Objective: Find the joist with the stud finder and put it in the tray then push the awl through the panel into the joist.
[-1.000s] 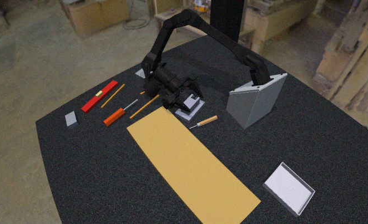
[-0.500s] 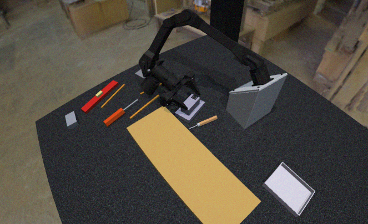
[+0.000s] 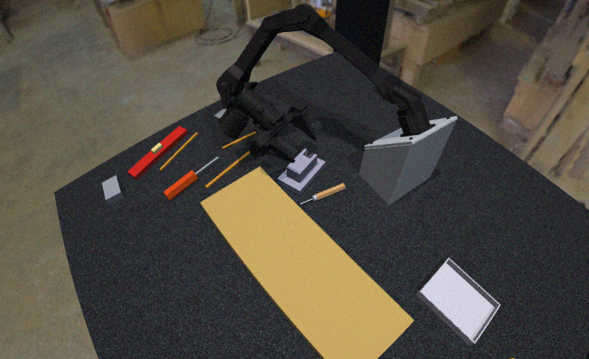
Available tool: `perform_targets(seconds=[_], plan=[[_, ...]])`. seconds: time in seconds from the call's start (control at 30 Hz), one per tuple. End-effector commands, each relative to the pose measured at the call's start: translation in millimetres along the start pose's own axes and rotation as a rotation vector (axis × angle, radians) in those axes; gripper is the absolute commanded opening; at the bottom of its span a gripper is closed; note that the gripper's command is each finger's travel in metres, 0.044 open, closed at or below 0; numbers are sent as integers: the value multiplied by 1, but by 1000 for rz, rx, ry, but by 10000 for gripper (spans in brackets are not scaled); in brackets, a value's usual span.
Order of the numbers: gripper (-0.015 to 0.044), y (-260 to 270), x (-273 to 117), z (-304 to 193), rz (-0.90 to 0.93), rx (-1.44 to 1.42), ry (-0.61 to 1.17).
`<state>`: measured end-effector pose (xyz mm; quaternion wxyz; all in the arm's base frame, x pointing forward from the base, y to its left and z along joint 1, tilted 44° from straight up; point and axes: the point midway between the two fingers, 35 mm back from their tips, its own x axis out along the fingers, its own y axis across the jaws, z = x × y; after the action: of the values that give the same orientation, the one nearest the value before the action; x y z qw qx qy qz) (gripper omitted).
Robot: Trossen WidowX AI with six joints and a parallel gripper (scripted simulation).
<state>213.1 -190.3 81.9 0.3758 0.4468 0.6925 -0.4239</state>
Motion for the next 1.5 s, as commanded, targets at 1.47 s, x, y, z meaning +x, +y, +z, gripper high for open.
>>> perform_targets(seconds=[1.47], plan=[[440,0,25,-2,692,1523,-1084]])
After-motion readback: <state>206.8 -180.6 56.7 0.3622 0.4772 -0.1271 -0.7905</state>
